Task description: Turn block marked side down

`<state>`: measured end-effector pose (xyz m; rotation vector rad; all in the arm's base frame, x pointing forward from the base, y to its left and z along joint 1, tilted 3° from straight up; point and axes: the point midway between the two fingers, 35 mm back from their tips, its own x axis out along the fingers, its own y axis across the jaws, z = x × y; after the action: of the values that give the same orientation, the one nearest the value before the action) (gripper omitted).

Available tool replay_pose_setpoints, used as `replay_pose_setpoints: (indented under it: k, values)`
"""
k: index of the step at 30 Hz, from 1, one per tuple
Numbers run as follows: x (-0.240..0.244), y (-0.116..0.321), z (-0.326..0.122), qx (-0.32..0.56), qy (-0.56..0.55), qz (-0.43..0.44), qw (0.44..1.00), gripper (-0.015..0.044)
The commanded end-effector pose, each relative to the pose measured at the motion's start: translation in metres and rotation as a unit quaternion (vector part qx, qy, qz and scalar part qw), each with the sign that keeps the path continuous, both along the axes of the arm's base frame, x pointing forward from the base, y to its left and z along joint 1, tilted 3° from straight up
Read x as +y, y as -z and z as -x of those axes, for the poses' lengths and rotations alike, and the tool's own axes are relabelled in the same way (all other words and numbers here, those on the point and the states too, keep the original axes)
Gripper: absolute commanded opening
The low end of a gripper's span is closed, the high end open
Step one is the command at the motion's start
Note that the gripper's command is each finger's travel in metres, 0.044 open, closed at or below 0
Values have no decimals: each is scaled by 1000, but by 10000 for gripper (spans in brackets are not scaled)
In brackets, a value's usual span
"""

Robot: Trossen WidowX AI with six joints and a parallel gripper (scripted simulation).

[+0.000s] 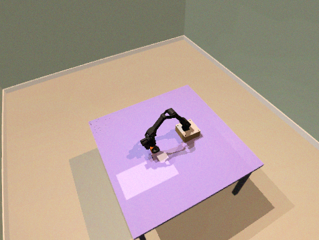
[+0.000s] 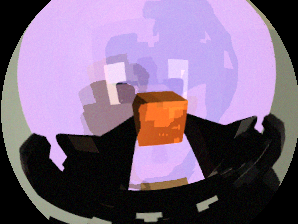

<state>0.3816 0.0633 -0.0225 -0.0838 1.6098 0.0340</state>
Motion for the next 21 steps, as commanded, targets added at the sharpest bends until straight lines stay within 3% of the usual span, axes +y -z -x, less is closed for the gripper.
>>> replay_pose_setpoints:
  k: [1,9,21]
  values:
    - [2,-23,-6,-15,-1,-3,1000,0]
    - [2,-22,-6,-20,-2,-3,1000,0]
    - [3,-14,-9,-107,-6,-9,994,0]
